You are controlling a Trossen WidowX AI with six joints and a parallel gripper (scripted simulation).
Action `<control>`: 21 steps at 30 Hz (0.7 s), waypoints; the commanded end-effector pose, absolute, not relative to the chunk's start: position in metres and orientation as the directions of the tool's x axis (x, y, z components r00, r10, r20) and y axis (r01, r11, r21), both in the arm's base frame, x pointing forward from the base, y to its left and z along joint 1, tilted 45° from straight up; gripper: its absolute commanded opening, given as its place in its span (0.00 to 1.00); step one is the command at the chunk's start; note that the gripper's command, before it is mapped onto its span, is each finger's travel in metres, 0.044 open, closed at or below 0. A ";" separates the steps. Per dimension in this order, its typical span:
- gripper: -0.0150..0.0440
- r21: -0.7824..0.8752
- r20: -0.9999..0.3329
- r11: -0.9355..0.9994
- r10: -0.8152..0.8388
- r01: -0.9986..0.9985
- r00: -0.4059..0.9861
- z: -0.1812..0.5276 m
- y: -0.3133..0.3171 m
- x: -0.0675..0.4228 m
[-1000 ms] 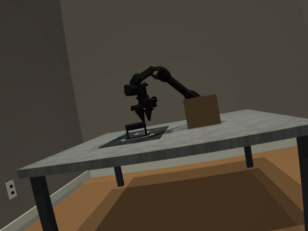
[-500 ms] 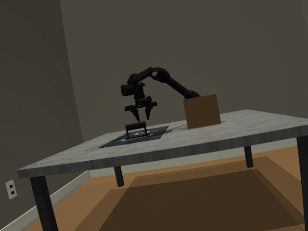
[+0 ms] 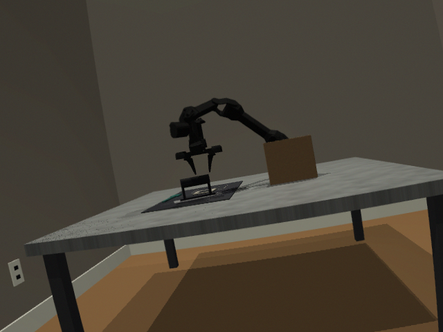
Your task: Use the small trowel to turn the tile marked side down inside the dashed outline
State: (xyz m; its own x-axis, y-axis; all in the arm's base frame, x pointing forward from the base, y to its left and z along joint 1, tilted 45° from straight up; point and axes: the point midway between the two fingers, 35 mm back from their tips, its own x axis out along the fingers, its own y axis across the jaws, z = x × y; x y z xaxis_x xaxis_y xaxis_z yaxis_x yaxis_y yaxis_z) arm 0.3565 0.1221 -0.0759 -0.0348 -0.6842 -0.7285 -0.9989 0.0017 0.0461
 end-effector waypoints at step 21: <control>0.71 -0.479 -0.723 0.536 -0.690 -0.695 -0.035 -0.058 0.110 0.384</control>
